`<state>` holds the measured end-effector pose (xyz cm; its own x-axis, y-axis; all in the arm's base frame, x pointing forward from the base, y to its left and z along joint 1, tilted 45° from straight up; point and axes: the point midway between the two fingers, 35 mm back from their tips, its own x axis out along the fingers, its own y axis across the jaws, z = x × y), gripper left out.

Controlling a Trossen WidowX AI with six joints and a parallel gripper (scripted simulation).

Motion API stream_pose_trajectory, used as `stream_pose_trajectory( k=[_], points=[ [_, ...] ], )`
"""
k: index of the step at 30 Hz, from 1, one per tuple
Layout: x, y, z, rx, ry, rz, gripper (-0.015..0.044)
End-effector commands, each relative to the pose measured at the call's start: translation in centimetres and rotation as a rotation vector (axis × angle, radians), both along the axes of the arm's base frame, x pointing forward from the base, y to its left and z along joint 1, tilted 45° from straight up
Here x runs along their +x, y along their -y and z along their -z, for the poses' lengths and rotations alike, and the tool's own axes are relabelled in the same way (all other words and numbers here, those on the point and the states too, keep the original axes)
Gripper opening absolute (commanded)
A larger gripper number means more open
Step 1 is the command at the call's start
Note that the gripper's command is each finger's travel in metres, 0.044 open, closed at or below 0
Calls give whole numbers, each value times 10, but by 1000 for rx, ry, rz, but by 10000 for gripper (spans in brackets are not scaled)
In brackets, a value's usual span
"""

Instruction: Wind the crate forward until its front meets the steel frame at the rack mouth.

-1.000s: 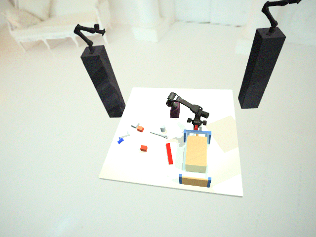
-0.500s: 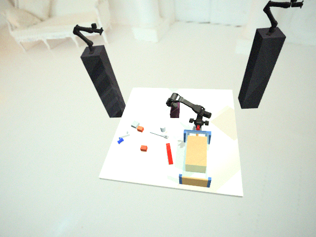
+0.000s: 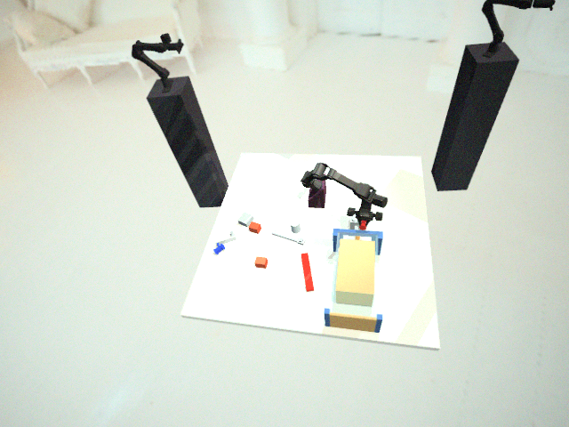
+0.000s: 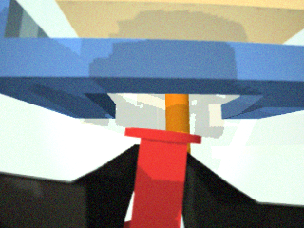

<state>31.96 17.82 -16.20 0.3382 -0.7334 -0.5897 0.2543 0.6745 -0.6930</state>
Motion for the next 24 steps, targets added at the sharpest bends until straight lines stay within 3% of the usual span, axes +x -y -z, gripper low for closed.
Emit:
stream_pose_trajectory(
  k=[1,24],
  points=[
    [-5,-9,10,26,-5,5,0],
    [-18,-31,27,29,-6,5,0]
  ],
)
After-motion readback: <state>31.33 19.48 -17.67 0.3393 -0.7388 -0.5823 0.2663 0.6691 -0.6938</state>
